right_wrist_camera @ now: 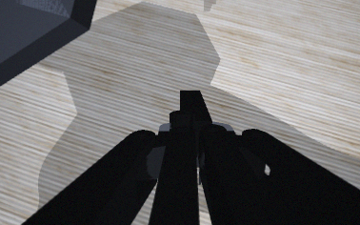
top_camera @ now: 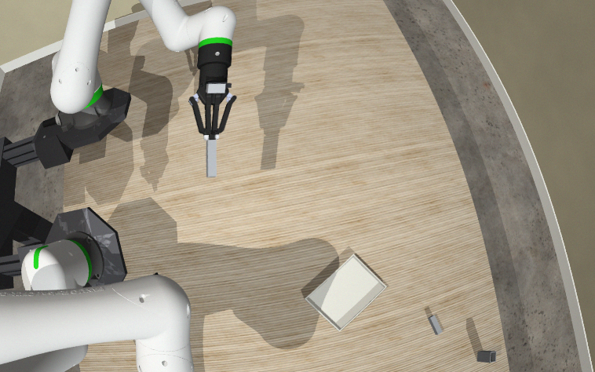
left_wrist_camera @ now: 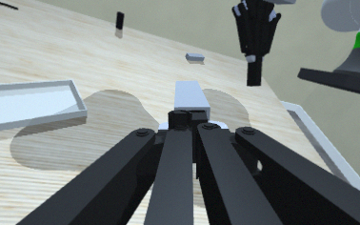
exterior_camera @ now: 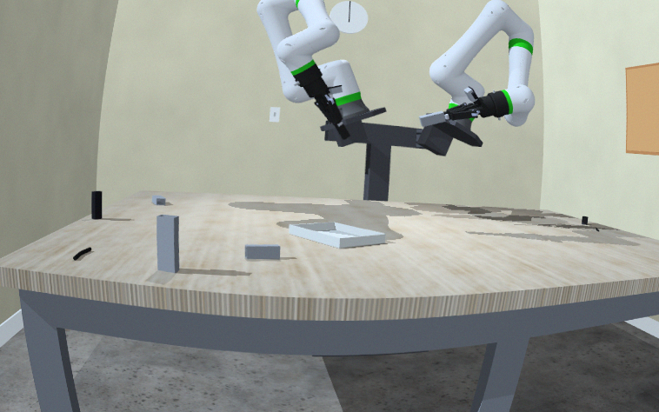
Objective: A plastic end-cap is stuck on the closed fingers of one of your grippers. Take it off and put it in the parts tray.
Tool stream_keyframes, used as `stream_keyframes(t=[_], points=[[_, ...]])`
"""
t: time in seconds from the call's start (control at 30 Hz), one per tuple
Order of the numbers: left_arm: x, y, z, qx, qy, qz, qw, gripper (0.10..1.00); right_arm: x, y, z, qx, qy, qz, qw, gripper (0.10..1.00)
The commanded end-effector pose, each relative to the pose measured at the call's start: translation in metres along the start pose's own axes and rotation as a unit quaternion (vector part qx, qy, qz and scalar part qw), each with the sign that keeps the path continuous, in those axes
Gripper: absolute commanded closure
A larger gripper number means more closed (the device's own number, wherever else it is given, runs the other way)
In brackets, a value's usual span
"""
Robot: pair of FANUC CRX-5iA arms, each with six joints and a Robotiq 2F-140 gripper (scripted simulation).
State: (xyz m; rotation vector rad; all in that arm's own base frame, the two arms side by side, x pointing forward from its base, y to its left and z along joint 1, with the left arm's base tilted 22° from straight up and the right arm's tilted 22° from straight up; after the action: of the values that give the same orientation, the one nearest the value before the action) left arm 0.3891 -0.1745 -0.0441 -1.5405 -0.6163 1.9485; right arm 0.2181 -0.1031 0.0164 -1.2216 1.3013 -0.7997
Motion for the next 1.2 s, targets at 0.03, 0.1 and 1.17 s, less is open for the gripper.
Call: stream_keyframes(t=[0.03, 0.1, 1.17], points=[[-0.001, 0.0, 0.0, 0.0, 0.001, 0.0, 1.0, 0.999, 0.0, 0.0, 0.0, 0.0, 0.0, 0.0, 1.0, 0.717], [-0.001, 0.0, 0.0, 0.0, 0.001, 0.0, 1.0, 0.999, 0.0, 0.0, 0.0, 0.0, 0.0, 0.0, 1.0, 0.717], [-0.03, 0.001, 0.025, -0.008, -0.036, -0.069, 0.997, 0.999, 0.0, -0.033, 0.036, -0.001, -0.232, -0.014, 0.973, 0.717]])
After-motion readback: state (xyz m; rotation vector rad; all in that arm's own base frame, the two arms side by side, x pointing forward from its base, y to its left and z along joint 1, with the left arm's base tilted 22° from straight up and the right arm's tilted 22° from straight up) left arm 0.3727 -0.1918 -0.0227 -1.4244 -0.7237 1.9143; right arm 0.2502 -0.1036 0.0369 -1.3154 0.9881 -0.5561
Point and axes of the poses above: on each arm, the point where the finger pads meet when closed, its own y axis out along the fingers, its own z axis across the jaws, x = y × z, the point moved 5 cm from there along -y, back along the fingers, and after that the axes turned 5 degrees about y, right-handed, at the moved point
